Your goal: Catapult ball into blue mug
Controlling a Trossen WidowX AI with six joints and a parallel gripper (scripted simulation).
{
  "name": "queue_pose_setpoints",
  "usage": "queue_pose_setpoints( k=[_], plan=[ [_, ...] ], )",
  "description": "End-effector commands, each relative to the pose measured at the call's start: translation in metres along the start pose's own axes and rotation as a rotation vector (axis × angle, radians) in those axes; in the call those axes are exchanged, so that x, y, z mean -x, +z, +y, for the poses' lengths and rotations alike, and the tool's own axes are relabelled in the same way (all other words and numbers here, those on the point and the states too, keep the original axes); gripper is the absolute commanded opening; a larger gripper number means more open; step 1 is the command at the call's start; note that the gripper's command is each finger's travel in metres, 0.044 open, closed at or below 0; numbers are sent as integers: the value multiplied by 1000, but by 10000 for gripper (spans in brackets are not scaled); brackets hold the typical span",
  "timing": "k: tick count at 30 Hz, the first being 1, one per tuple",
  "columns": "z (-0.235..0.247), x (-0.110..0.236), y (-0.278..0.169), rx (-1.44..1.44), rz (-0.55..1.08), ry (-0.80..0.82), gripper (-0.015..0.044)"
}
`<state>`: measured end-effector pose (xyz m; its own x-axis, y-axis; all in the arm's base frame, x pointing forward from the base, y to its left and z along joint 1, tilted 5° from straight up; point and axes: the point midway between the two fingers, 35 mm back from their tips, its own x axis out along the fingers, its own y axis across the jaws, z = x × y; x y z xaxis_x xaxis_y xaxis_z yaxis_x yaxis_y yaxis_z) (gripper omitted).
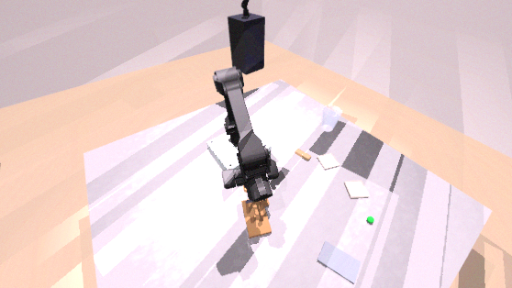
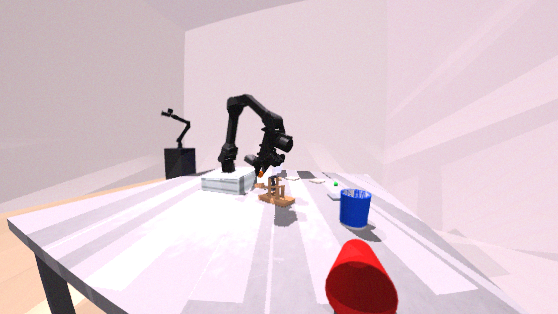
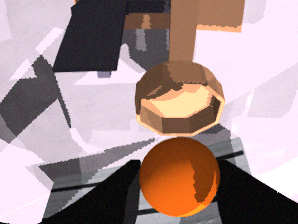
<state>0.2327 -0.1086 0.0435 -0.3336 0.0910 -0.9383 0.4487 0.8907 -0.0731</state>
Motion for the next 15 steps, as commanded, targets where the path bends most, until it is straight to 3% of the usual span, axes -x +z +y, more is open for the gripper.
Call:
queue_pose_setpoints(
  k=[1, 15],
  plan=[
    [-2, -5, -1, 3, 6, -1, 0],
    [-2, -24, 5, 3, 6, -1, 0]
  ],
)
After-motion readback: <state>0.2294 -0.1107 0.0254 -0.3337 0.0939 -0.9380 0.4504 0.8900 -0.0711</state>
